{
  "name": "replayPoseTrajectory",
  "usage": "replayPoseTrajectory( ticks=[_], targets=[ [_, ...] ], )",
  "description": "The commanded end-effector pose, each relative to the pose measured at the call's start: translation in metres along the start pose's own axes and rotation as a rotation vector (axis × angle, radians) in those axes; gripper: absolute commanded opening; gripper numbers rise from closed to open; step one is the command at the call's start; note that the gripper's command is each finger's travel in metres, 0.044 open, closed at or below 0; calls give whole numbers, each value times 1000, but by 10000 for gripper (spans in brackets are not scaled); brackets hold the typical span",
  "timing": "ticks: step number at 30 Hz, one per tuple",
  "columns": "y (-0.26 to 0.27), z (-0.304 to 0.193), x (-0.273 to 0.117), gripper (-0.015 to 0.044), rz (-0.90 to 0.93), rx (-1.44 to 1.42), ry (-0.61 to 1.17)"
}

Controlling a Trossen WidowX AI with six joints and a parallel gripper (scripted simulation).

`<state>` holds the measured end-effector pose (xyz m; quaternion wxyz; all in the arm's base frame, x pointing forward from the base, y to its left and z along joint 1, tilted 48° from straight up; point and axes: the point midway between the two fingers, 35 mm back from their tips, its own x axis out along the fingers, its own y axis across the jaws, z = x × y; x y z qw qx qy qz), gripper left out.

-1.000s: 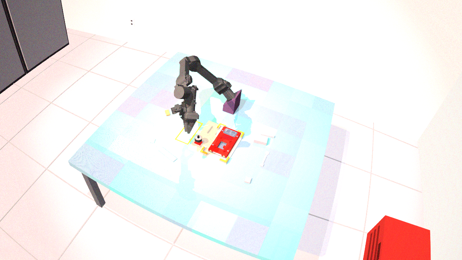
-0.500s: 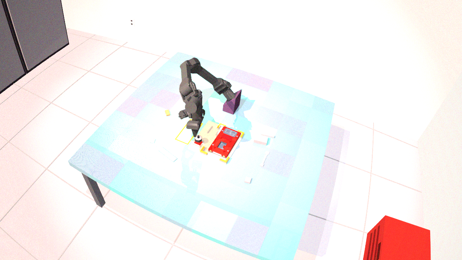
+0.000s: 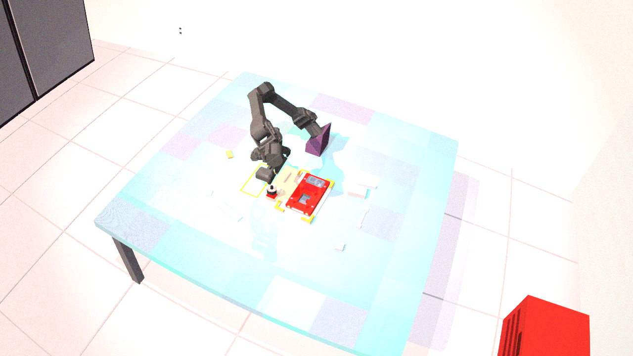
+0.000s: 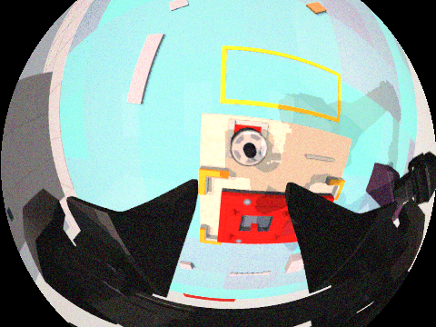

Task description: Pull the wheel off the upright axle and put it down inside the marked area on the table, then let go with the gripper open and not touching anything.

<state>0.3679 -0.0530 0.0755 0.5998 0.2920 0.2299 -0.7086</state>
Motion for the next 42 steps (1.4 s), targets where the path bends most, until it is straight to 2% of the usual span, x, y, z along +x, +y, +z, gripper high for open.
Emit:
replayPoseTrajectory(
  ticks=[1, 11, 23, 31, 35, 42],
  targets=[
    [-4, 1, 3, 300, -16, 16, -15],
    [-10, 5, 6, 300, -17, 16, -15],
    [-10, 8, 73, 300, -16, 16, -18],
    [-11, 9, 77, 300, -16, 17, -19],
    [-10, 9, 73, 195, -16, 23, -15],
    [-10, 9, 73, 148, -16, 23, -15]
  ],
)
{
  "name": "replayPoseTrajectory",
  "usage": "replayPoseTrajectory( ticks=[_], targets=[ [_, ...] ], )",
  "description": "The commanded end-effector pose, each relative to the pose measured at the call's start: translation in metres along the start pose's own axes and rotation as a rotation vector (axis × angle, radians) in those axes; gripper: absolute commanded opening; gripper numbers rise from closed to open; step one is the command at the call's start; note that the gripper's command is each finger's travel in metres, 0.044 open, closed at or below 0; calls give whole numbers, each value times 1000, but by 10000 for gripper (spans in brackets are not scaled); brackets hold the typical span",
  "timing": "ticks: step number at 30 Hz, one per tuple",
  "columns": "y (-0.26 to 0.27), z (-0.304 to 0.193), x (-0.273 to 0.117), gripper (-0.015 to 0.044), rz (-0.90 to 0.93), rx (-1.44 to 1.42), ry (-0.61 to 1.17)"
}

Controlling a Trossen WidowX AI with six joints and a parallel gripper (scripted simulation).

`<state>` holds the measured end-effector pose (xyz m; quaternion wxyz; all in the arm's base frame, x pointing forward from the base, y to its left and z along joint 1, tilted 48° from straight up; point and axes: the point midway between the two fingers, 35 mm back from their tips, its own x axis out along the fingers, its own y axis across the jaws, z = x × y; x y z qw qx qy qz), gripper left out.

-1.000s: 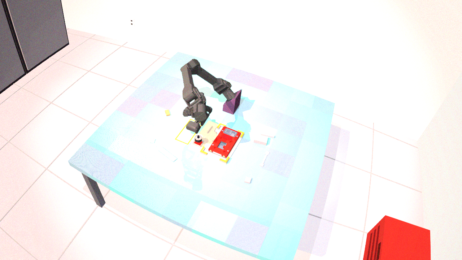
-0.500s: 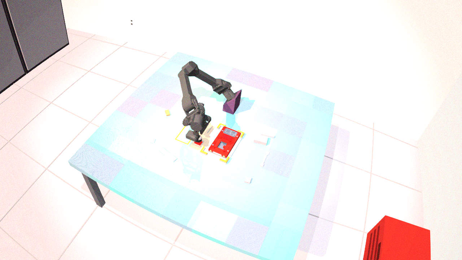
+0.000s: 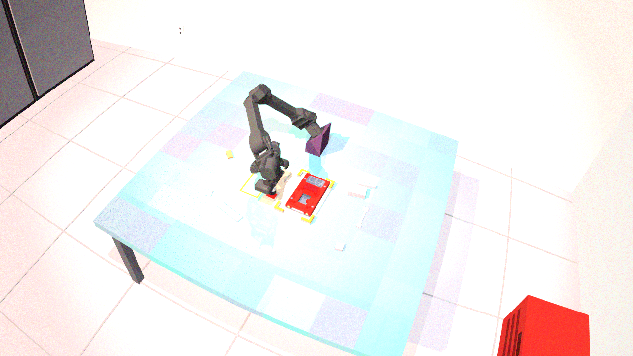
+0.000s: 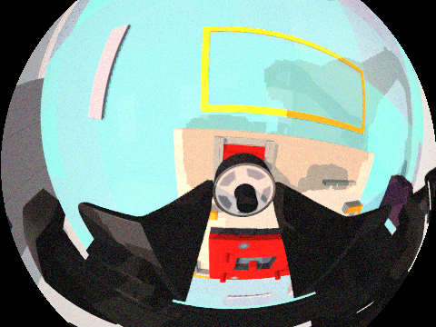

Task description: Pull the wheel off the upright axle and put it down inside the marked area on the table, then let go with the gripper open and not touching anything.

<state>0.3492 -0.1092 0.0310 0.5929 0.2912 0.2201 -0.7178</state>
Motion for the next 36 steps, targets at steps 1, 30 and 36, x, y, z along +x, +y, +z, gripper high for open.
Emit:
replayPoseTrajectory(
  ticks=[1, 30, 36],
  targets=[
    [0, 0, 0, 142, -1, 2, 0],
    [0, 0, -9, 0, -1, 0, 0],
    [1, 0, -11, 0, -1, 0, 0]
  ],
)
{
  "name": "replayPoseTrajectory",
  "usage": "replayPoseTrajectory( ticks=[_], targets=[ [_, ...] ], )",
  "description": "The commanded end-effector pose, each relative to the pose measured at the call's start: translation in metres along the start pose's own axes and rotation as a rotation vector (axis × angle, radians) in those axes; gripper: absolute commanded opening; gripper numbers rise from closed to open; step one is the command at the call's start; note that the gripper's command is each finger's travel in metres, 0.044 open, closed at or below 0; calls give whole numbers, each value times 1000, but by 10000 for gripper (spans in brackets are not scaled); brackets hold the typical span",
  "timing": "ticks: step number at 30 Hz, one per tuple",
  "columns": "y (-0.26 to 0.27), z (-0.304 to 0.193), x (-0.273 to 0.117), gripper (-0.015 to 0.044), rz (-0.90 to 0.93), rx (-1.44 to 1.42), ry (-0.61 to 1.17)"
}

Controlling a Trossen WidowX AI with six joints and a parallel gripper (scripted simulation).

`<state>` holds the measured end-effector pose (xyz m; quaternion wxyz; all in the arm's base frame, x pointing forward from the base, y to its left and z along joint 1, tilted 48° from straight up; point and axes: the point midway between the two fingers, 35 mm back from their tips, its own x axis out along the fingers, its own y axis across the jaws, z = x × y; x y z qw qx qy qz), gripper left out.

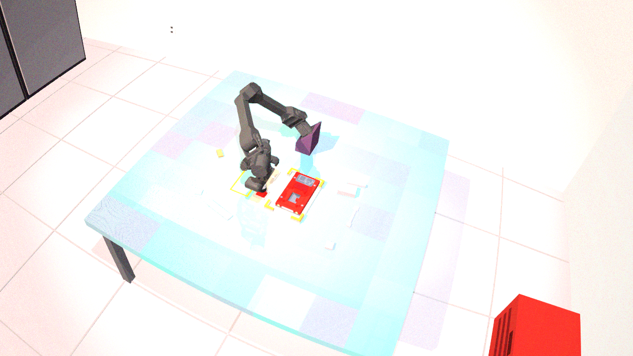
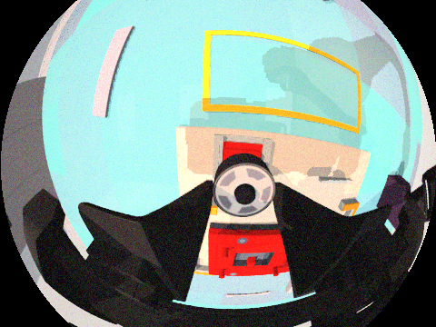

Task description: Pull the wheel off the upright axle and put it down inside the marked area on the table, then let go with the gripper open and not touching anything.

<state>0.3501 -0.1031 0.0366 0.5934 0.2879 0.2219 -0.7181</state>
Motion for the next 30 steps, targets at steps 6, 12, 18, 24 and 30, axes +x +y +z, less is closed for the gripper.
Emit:
replayPoseTrajectory(
  ticks=[6, 12, 18, 24, 30],
  targets=[
    [1, 0, -4, 0, 2, 6, 3],
    [1, 0, -6, 0, 2, 6, 3],
    [1, 0, -8, 0, 2, 6, 3],
    [1, 0, -10, 0, 2, 5, 3],
    [1, 0, -12, 0, 2, 5, 3]
  ],
)
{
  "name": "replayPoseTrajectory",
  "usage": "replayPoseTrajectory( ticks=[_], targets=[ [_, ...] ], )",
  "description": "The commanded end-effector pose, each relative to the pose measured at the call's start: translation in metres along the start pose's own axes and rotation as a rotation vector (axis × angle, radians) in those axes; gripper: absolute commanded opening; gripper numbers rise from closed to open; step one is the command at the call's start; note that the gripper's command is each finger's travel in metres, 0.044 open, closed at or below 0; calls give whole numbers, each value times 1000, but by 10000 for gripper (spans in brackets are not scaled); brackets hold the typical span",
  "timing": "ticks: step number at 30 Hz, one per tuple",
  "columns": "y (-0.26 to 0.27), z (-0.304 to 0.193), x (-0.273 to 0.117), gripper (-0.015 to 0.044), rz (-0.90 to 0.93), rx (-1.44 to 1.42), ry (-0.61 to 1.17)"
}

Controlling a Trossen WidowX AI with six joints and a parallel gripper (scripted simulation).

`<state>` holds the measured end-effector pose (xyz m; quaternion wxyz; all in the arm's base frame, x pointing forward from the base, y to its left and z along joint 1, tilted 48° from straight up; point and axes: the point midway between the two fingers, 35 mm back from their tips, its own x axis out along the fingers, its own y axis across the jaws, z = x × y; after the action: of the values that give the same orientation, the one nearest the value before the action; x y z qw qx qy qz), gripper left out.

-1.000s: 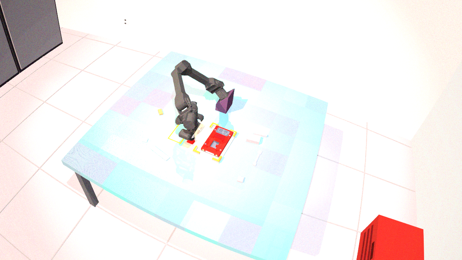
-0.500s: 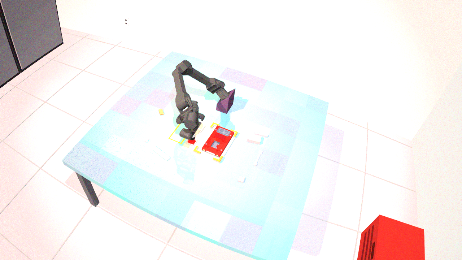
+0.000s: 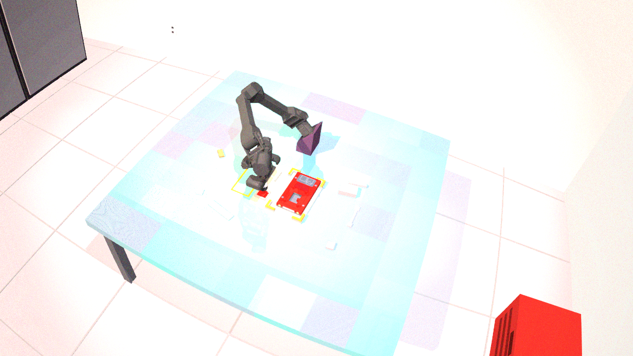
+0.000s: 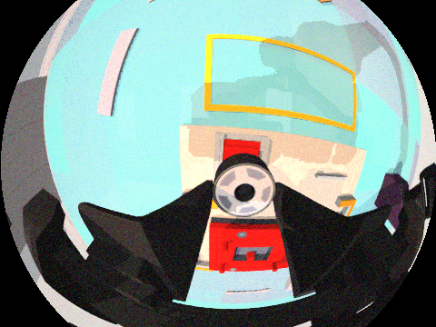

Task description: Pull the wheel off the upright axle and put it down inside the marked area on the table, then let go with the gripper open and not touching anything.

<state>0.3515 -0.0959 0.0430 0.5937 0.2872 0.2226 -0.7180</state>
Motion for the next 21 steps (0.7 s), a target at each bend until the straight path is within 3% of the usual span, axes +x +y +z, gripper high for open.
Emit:
replayPoseTrajectory(
  ticks=[1, 21],
  targets=[
    [1, 0, -3, 0, 2, 7, 3],
    [1, 0, -9, 0, 2, 6, 2]
  ],
)
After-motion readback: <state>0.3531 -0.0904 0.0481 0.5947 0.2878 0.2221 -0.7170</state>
